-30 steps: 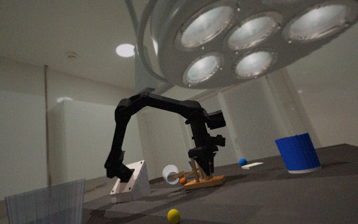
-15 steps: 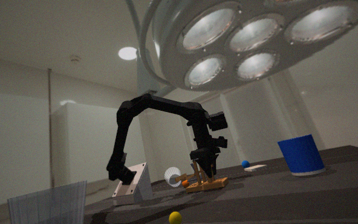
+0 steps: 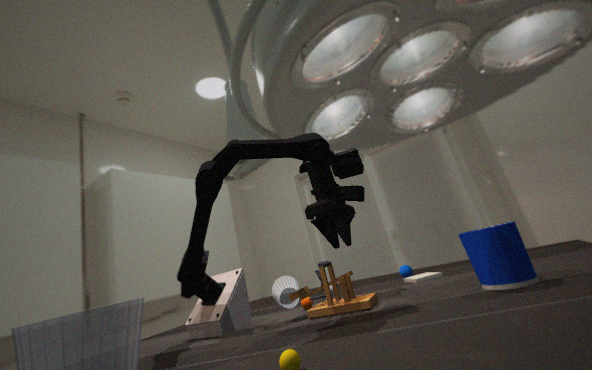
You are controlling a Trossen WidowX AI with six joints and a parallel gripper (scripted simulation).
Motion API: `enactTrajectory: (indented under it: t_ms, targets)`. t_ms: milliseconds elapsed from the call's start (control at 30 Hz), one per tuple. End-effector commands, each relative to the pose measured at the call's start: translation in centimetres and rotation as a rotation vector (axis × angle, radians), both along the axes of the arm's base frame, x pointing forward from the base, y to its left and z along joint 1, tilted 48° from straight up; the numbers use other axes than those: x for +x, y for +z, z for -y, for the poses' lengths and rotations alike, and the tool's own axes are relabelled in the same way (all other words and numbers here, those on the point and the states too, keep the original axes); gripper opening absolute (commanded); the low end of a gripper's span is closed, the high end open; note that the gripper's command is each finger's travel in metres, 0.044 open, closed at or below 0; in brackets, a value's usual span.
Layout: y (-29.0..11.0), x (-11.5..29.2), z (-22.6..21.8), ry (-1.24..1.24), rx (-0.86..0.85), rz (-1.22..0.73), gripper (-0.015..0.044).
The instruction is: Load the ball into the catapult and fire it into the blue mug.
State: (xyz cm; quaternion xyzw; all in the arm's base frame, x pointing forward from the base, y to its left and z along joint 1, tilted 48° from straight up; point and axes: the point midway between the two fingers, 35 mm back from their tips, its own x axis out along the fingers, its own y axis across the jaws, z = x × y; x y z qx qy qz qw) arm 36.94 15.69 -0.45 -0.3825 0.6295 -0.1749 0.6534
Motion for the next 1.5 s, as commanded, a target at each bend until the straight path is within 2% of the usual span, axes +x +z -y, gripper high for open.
enactTrajectory:
  t_ms: [0, 200, 400, 1467]
  targets:
    - [-0.5, 0.1, 1.1, -0.017, -0.012, -0.016, 0.0440]
    - [0.5, -0.6, 0.3, -0.021, -0.019, -0.022, 0.0440]
    - [-2.5, -0.1, 3.5, -0.021, -0.020, -0.022, 0.0440]
    - [-5.6, 0.5, 6.8, -0.021, -0.022, -0.021, 0.0440]
